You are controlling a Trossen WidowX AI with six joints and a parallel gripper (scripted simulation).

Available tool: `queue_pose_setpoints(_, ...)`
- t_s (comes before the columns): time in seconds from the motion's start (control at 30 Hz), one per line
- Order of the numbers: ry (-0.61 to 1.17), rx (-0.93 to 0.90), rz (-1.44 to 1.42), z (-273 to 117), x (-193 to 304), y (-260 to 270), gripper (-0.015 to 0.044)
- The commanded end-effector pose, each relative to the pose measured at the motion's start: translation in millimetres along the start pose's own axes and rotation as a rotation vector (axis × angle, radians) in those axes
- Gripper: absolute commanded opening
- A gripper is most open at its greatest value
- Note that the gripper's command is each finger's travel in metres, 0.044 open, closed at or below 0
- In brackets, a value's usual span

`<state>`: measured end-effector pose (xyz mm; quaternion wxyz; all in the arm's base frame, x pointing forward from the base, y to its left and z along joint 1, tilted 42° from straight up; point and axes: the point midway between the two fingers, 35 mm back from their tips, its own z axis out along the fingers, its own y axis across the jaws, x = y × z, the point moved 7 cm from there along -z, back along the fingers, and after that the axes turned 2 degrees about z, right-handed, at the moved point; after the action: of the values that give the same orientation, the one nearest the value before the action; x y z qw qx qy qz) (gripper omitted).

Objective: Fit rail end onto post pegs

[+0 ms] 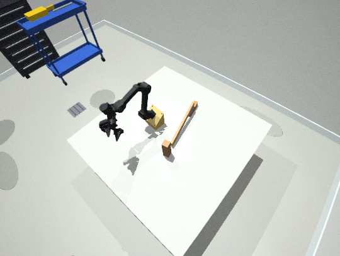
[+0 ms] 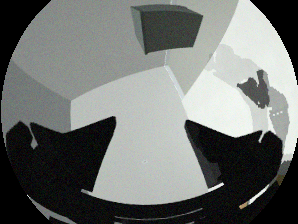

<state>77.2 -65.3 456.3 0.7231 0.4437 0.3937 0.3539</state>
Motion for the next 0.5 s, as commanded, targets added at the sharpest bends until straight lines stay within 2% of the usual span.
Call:
queue_pose_setpoints(0.0,0.001,0.0,-0.001,0,0,0,0.0426)
queue_pose_setpoints(0.17,0.023,0.024,-0.056,16,-11,-14,0.044)
queue_pose_setpoints(0.47,0.169,0.161,-0.292,77,-8,-68,0.044)
